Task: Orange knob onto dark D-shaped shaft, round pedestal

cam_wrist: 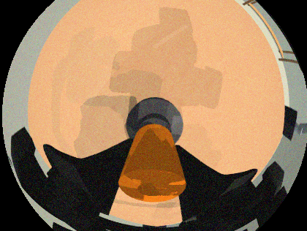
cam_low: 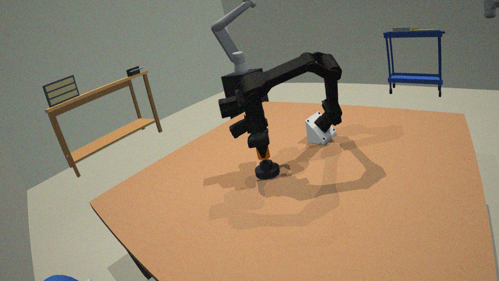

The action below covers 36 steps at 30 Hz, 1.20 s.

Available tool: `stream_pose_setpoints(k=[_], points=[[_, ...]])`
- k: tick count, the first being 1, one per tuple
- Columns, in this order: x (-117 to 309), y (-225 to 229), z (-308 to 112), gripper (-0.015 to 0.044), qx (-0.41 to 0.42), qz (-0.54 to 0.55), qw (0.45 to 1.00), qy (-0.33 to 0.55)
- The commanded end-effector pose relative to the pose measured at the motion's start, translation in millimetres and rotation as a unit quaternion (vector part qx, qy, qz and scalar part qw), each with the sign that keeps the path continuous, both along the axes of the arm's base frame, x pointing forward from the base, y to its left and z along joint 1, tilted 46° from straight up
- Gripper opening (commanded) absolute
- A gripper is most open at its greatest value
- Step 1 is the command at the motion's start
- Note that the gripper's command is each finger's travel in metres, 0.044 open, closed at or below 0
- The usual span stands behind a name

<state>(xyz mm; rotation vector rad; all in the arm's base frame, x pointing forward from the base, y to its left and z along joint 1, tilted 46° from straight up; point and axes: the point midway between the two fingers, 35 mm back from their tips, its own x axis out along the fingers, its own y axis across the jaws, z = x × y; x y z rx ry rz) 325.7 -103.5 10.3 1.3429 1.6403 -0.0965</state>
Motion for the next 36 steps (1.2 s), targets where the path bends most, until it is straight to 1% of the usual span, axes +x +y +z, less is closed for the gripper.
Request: stream_pose_setpoints(k=[1, 36], points=[[1.1, -0.3, 0.7, 0.0, -0.002, -0.002, 1.0, -0.001], [-1.6, 0.7, 3.0, 0.0, -0.001, -0.005, 1.0, 0.002]])
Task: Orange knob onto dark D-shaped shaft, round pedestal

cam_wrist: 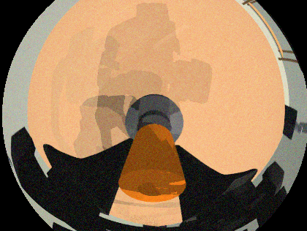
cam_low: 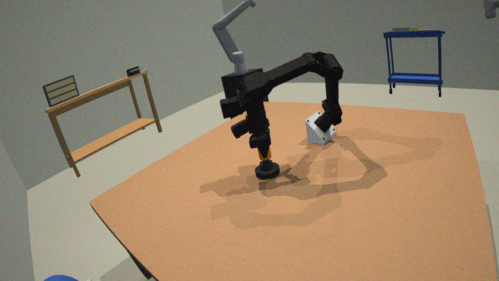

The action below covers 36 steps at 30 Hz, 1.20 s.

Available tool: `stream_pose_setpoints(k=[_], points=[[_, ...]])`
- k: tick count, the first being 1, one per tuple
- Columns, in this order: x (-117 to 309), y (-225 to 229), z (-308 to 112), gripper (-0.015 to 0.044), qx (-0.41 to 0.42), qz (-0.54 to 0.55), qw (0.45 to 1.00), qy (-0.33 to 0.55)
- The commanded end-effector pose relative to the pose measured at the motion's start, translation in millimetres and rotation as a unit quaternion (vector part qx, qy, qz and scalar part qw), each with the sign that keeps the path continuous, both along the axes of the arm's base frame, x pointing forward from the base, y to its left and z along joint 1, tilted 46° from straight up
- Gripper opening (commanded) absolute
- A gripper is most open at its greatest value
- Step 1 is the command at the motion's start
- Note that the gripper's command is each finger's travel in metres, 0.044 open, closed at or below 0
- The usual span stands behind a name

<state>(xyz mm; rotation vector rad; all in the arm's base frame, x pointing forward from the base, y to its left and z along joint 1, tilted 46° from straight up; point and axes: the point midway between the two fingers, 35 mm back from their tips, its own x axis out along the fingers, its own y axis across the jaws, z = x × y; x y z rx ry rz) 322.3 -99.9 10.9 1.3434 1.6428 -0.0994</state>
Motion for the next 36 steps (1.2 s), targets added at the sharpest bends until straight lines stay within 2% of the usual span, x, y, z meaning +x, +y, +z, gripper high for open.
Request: stream_pose_setpoints(k=[1, 7, 36], points=[[1.8, -2.9, 2.5, 0.0, 0.0, -0.01, 1.0, 0.006], [3.7, -4.3, 1.9, 0.0, 0.008, -0.075, 0.995, 0.071], [2.6, -4.1, 1.5, 0.0, 0.008, -0.078, 0.994, 0.074]])
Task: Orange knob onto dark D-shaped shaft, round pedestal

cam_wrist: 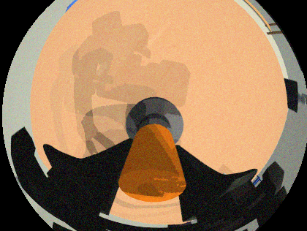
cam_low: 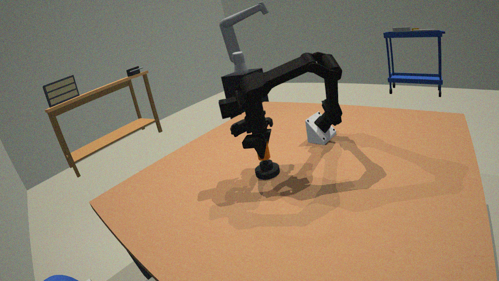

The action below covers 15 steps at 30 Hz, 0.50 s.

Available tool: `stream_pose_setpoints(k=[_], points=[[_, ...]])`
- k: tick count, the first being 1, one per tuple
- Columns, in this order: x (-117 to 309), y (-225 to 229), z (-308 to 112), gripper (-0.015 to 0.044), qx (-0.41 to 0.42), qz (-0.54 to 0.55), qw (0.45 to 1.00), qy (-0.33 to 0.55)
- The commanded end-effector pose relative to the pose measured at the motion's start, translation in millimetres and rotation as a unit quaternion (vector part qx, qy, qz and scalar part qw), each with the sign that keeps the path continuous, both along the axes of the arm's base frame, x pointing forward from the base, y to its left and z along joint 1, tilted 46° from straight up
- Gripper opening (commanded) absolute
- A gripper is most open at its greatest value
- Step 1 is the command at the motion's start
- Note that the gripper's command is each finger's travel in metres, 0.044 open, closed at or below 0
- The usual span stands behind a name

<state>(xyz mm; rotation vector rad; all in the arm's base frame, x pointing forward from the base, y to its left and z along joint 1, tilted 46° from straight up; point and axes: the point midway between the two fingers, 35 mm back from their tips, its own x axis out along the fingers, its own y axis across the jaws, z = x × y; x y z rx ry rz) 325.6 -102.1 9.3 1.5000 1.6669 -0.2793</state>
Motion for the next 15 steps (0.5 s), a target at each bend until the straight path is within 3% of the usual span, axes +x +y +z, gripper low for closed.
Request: stream_pose_setpoints(k=[1, 6, 15], points=[[-0.7, -1.8, 3.2, 0.0, 0.0, -0.01, 1.0, 0.006], [-3.0, -0.7, 4.5, 0.0, 0.008, -0.071, 0.995, 0.067], [-2.5, 0.8, 2.1, 0.0, 0.008, -0.075, 0.995, 0.071]])
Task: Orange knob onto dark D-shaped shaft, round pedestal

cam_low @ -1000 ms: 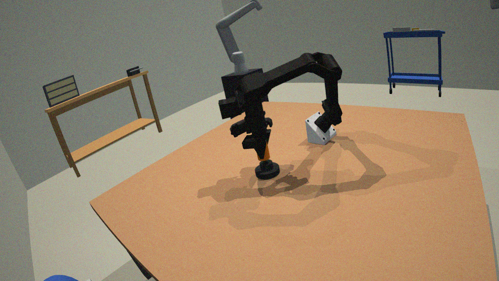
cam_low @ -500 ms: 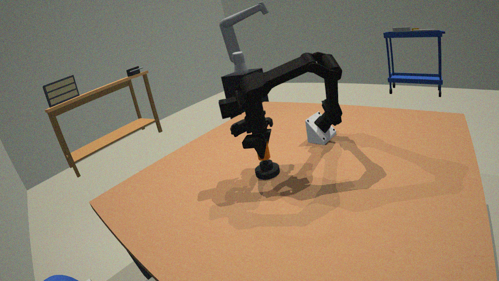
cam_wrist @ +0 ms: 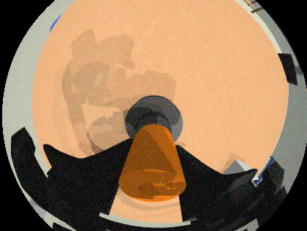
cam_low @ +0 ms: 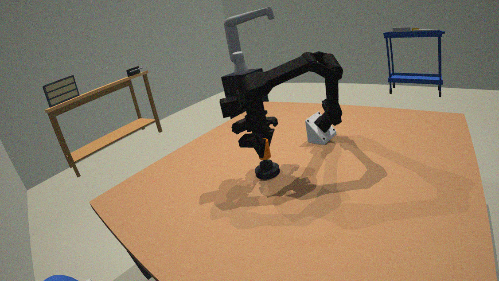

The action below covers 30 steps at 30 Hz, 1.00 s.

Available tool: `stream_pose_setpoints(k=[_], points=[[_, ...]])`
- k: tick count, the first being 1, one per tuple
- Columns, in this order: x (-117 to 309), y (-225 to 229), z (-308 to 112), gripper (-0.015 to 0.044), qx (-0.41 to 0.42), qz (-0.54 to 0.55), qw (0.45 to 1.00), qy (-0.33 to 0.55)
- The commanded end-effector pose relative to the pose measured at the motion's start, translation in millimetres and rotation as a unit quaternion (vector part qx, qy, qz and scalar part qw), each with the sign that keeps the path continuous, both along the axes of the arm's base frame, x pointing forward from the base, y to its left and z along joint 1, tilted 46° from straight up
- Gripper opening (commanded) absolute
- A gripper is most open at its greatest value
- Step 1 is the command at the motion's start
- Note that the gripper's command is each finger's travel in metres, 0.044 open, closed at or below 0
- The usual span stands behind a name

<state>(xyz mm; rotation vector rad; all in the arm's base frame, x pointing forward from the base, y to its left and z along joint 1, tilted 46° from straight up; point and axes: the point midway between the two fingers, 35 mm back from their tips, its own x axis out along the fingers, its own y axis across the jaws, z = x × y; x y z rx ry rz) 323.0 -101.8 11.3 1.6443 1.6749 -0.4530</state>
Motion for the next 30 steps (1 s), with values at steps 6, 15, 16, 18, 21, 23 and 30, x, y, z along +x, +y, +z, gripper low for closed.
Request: stream_pose_setpoints(k=[6, 15, 16, 18, 21, 23, 30], points=[[1.5, -0.2, -0.7, 0.0, 0.0, -0.005, 1.0, 0.003], [3.9, -2.8, 0.2, 0.0, 0.0, -0.005, 1.0, 0.003], [4.1, -3.0, 0.5, 0.0, 0.0, -0.005, 1.0, 0.003], [4.4, -3.3, 1.0, 0.0, 0.0, -0.005, 1.0, 0.003], [4.6, -1.0, -1.0, 0.0, 0.0, -0.005, 1.0, 0.003], [4.2, 0.1, -1.9, 0.0, 0.0, -0.005, 1.0, 0.003], [3.9, 0.8, -2.3, 0.0, 0.0, -0.005, 1.0, 0.003]])
